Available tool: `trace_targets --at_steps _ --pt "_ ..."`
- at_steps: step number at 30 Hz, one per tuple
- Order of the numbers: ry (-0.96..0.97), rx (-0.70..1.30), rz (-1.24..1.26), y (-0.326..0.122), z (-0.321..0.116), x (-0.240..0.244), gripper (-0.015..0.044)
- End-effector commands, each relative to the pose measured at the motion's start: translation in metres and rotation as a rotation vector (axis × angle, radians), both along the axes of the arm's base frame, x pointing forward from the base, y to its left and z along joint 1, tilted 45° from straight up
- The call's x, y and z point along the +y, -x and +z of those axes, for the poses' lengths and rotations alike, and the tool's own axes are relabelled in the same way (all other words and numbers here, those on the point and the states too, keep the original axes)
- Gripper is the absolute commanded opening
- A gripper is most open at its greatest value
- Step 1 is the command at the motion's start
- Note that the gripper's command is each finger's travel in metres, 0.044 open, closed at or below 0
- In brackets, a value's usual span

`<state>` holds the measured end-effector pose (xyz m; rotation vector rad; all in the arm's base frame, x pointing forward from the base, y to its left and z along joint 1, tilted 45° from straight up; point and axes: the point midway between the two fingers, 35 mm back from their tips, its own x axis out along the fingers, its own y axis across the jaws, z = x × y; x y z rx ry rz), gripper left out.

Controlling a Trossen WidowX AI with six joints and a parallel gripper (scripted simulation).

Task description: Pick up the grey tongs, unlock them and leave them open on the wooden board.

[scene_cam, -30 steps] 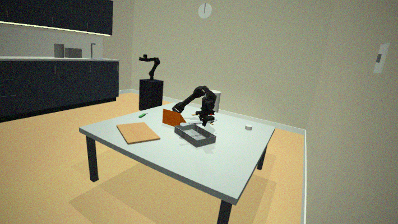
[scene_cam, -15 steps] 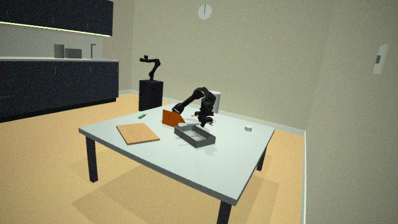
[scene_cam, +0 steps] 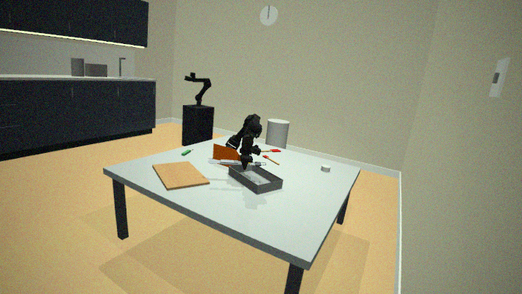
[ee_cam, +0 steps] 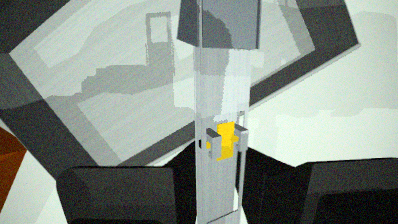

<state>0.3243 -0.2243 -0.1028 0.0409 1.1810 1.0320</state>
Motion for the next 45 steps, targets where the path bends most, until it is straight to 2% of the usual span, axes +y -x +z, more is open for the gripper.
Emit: trace_targets --at_steps 1,12,20,32,45 --pt "0.012 0.051 -0.060 0.017 -0.017 -0.019 -0.0150" --pt "0.001 0.229 -0.247 0.083 -0.075 -0.058 -0.0150" --pt "0.014 0.266 -0.295 0.103 -0.081 -0.070 -0.0150" --pt "0.051 0.402 -0.490 0.186 -0.097 -0.105 -0.0150" --pt "0.074 0.555 -0.690 0.280 -0.113 -0.121 -0.0150"
